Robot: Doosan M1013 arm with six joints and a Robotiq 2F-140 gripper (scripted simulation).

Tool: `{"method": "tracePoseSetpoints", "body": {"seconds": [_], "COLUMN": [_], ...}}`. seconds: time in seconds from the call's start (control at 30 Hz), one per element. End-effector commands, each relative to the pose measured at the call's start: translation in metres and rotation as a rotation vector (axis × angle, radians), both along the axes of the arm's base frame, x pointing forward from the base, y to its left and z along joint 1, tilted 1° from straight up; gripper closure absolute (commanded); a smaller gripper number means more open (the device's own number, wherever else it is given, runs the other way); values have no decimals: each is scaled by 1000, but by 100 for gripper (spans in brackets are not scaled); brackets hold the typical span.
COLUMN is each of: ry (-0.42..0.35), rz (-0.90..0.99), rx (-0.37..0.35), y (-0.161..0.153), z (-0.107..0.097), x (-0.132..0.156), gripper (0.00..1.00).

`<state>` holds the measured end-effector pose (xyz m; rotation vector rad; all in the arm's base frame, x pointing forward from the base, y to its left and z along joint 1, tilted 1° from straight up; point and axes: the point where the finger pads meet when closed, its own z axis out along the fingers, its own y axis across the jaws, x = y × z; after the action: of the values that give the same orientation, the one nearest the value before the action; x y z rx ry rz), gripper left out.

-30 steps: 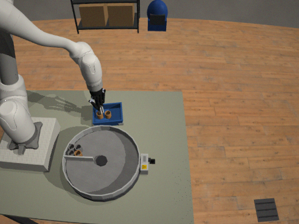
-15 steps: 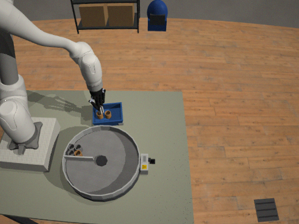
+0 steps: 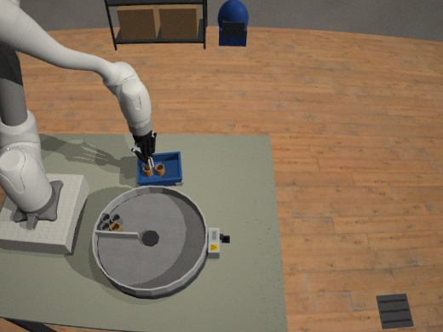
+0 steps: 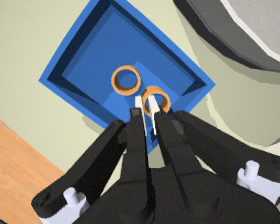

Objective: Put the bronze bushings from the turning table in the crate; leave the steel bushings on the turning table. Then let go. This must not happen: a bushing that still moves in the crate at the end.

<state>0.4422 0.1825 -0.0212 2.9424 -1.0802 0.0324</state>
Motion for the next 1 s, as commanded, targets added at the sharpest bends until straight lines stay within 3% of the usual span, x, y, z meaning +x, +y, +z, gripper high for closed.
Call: {"method": "tracePoseSetpoints", "body": {"seconds": [0.0,0.97], "ry": [0,0], "rz": [0,0], "rx": [0,0], "y": [0,0], "z": [0,-6], "x": [0,0], "gripper": [100,100]}}
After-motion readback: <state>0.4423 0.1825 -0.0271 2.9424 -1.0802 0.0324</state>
